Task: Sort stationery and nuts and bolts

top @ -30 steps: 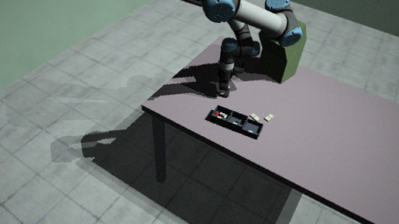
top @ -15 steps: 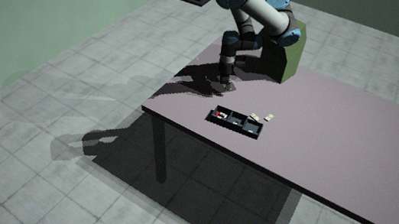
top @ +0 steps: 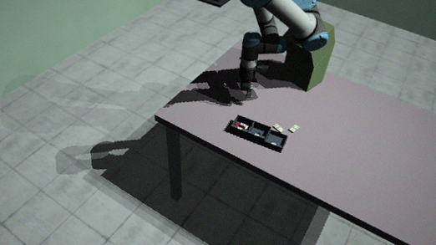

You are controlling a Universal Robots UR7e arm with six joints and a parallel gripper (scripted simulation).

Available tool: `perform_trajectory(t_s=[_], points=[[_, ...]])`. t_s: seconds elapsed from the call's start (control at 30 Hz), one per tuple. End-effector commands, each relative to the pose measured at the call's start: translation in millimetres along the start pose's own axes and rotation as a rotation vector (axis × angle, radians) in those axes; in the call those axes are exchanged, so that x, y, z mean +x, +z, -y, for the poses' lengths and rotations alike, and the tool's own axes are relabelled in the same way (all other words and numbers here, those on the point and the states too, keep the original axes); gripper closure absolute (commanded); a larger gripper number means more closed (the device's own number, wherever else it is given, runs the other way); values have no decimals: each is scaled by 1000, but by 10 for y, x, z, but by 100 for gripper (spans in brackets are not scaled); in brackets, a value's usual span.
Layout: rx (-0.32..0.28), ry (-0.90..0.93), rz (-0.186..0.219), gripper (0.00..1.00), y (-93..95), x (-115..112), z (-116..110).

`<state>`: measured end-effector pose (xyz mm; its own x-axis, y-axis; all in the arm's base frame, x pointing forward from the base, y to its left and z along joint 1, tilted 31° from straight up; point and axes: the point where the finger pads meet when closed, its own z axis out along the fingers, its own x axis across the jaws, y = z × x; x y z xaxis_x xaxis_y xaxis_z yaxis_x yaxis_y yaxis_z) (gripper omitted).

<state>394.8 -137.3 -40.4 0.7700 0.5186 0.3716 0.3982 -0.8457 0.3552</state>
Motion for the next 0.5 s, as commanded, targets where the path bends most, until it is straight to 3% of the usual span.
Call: perform_trajectory(t_s=[0.0, 0.3, 0.47], points=[[-1, 0, 0, 100, -41, 1, -1], [-1, 0, 0, 100, -92, 59, 14], [-1, 0, 0, 100, -92, 349, 91]])
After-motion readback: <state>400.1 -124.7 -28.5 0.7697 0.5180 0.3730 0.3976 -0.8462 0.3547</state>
